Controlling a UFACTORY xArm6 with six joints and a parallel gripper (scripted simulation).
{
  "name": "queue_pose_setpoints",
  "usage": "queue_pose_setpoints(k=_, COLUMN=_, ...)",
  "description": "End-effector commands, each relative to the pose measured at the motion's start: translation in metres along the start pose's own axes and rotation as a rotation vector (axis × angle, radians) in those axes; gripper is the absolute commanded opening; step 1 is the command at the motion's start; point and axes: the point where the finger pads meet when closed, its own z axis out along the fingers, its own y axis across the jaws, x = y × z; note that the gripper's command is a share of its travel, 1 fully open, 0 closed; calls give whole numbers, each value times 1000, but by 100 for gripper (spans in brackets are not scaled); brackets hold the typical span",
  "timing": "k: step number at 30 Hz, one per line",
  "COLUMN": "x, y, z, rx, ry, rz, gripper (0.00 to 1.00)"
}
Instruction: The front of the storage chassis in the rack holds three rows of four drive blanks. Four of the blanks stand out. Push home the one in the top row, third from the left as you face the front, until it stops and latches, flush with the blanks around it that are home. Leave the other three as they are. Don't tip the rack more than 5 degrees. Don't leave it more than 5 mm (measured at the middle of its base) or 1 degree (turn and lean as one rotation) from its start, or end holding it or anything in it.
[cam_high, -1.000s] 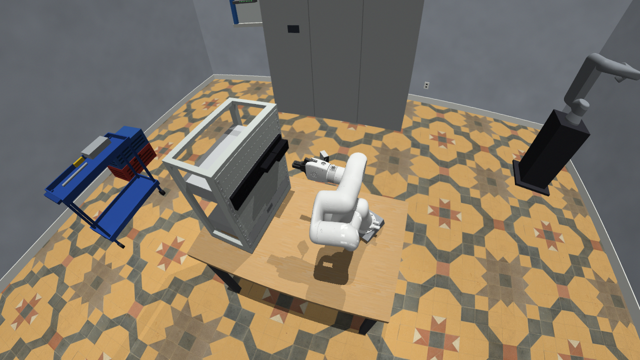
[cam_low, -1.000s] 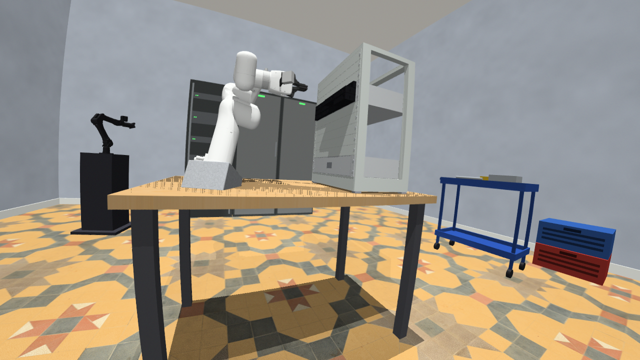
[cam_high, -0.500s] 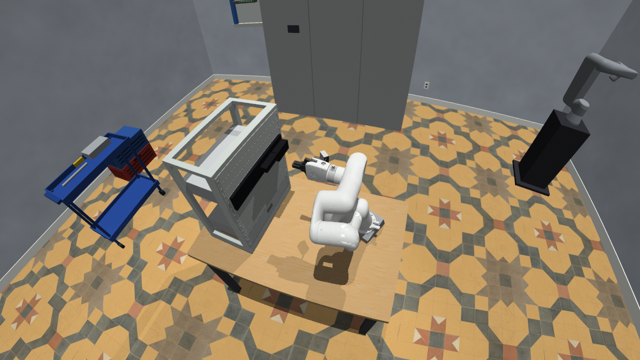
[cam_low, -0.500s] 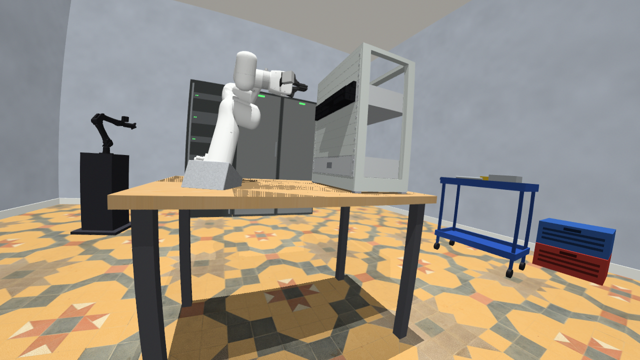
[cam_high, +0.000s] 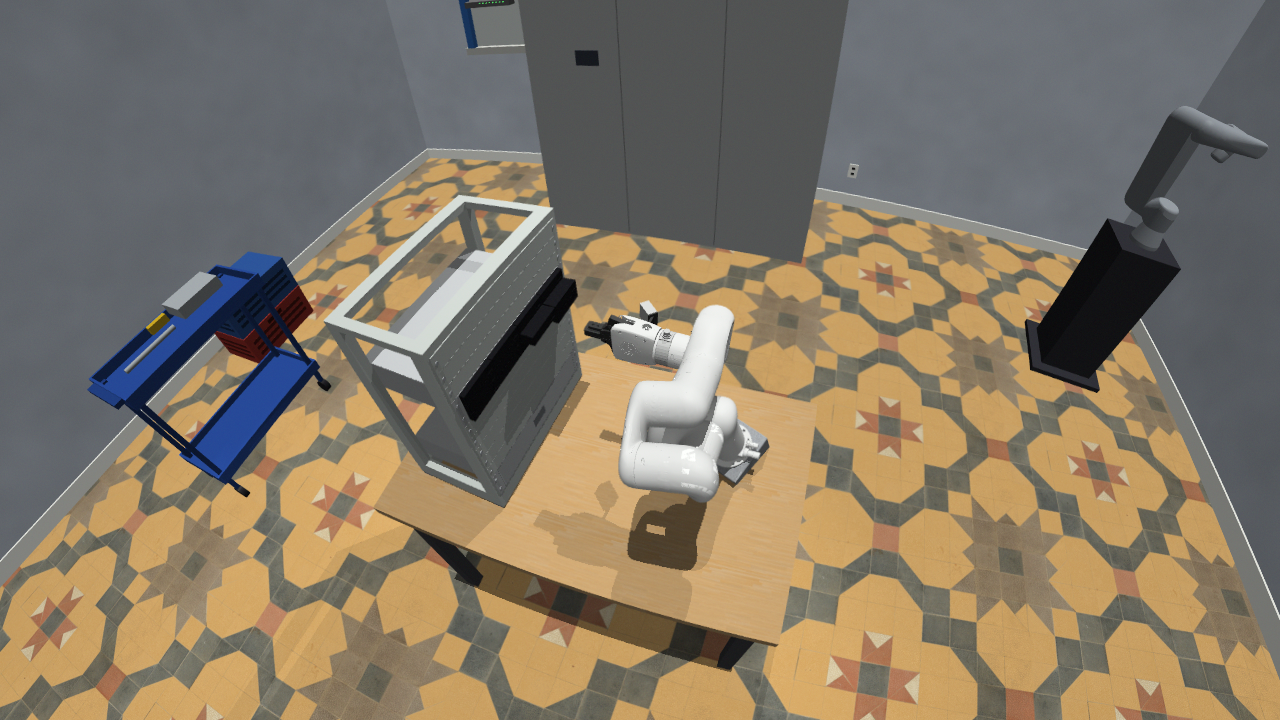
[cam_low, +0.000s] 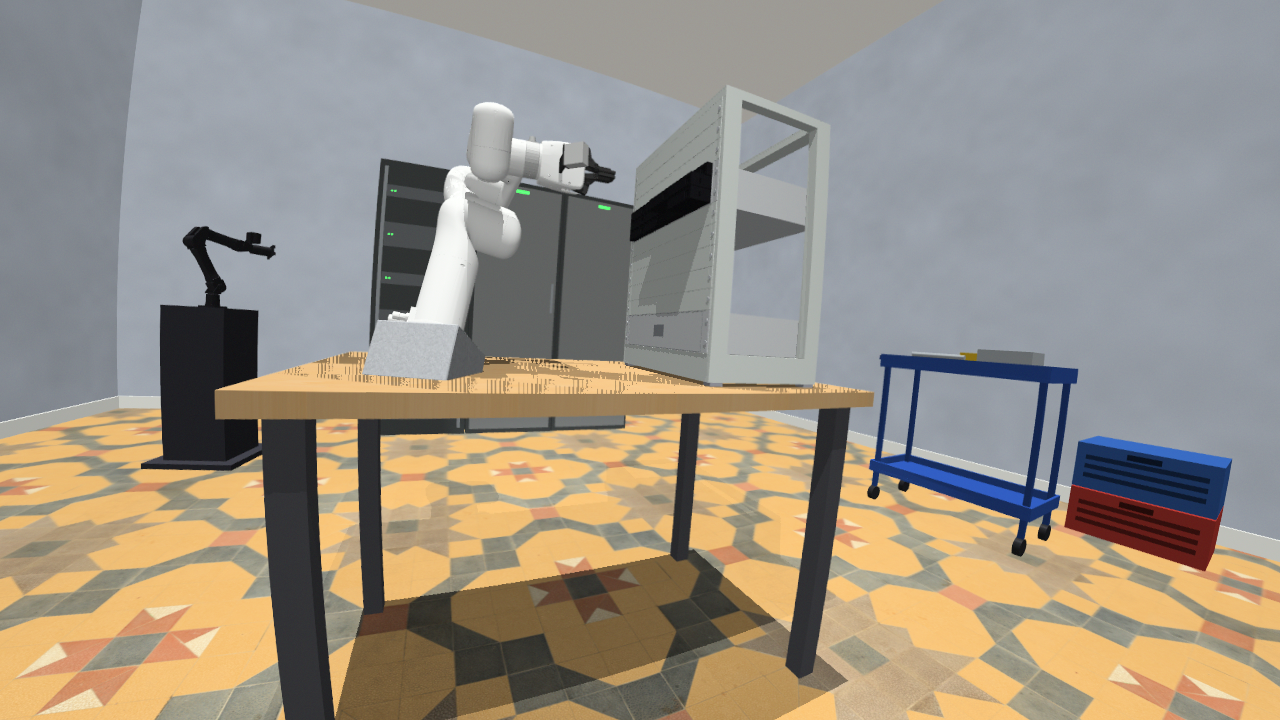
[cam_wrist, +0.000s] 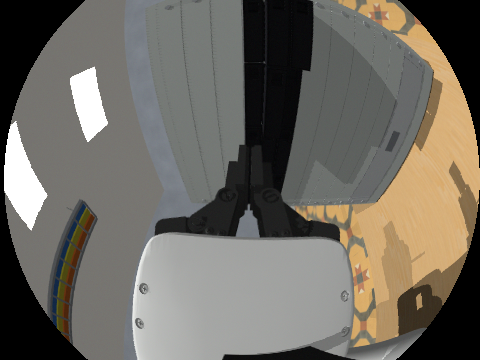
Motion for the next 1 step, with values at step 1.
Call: queue_pose_setpoints(k=1, x=0, y=-1, z=0, rx=1, ry=0, rz=-2, gripper=0)
